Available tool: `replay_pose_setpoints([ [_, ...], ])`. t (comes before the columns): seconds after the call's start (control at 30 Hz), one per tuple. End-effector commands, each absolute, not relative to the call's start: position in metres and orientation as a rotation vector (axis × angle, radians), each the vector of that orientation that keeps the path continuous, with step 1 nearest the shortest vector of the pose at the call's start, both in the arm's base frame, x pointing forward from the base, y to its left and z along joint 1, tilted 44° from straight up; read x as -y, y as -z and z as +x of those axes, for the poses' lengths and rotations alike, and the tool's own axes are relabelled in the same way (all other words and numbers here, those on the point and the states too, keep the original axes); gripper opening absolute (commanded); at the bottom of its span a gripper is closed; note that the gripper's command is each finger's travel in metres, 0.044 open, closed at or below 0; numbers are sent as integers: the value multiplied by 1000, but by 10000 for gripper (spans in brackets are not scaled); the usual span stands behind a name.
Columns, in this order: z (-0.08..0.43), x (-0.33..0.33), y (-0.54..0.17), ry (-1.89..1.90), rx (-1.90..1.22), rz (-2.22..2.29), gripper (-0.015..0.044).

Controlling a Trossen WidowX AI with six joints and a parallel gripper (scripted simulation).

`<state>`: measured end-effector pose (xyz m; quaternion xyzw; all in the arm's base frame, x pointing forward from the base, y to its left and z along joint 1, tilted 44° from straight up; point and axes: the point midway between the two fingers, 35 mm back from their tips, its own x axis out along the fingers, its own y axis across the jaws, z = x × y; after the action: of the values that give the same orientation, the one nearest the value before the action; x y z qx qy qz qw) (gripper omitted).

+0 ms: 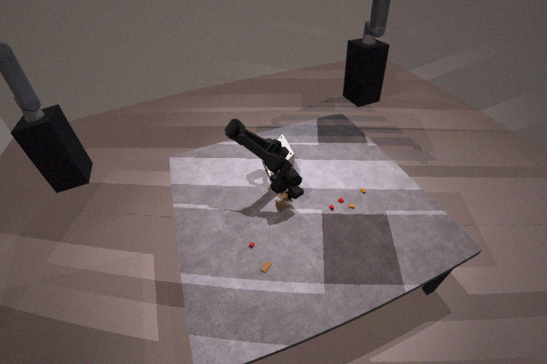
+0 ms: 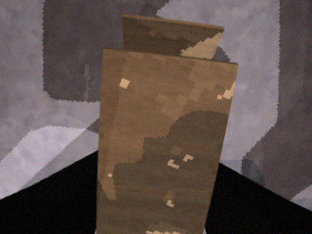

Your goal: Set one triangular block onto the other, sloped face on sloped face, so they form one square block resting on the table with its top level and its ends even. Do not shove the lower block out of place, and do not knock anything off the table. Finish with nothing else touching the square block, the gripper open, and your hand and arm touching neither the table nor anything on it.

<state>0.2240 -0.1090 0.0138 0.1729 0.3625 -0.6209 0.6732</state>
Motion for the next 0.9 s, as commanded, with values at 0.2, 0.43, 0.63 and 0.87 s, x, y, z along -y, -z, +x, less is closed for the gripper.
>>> replay_pose_setpoints([
  [0.2,224,113,-13,1395,-814,383,0],
  [0.43,224,117,-11,1395,-814,383,0],
  [0.63,224,121,-9,1395,-814,383,0],
  [0.87,224,125,-8,1395,-813,383,0],
])
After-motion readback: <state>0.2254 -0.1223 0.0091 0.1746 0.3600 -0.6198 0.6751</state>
